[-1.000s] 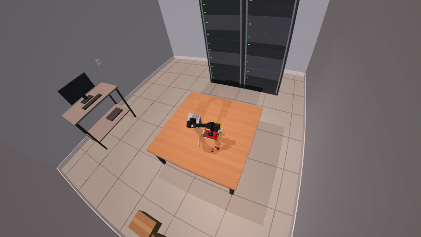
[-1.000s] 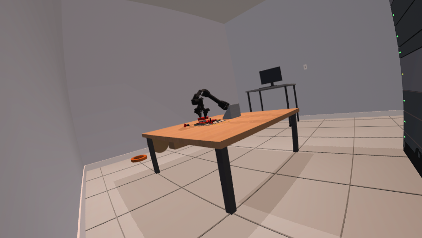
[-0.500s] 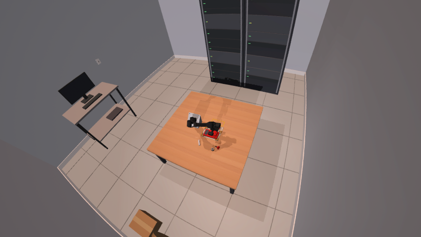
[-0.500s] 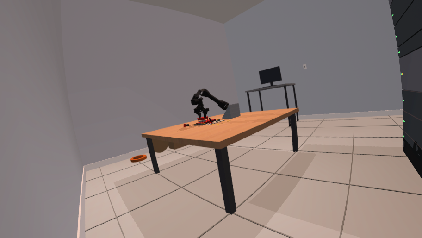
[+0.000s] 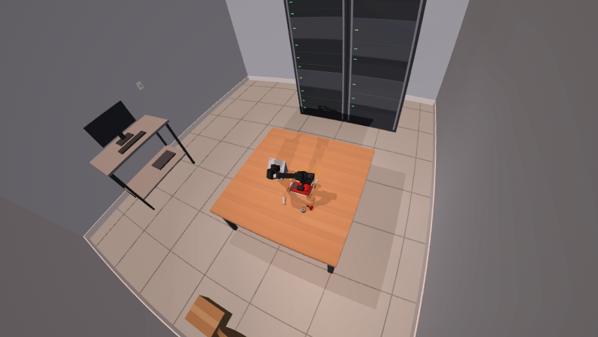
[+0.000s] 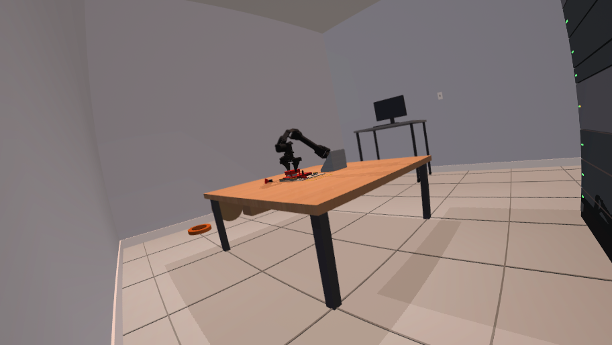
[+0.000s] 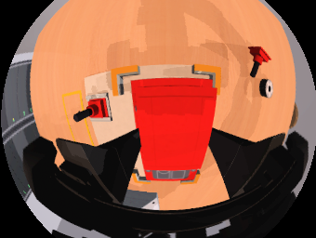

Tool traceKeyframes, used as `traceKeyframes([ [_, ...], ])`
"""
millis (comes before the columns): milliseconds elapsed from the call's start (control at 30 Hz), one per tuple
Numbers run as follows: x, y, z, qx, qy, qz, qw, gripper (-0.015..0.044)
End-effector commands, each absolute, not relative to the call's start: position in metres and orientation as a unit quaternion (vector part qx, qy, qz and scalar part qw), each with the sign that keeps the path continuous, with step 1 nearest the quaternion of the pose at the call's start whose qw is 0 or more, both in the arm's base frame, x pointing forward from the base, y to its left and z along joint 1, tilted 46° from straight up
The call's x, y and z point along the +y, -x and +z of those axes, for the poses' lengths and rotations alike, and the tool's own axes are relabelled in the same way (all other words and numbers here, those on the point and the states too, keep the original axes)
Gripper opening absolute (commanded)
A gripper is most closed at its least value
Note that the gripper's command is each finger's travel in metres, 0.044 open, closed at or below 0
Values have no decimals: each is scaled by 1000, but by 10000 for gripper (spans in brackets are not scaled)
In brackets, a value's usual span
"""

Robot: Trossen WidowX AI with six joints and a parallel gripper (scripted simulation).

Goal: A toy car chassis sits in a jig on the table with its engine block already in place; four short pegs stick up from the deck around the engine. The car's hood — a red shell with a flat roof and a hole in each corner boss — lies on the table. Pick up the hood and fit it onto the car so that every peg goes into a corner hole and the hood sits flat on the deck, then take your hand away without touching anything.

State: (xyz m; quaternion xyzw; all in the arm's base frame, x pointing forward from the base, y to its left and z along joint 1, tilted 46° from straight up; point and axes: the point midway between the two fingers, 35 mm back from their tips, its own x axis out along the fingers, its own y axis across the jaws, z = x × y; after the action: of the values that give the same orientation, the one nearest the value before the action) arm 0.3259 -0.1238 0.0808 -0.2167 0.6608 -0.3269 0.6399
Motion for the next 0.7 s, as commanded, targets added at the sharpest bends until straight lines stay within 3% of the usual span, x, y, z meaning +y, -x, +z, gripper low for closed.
traceKeyframes([
  [0,-125,-325,79,662,220,-326,638,0],
  [667,-126,-325,78,662,220,-326,638,0],
])
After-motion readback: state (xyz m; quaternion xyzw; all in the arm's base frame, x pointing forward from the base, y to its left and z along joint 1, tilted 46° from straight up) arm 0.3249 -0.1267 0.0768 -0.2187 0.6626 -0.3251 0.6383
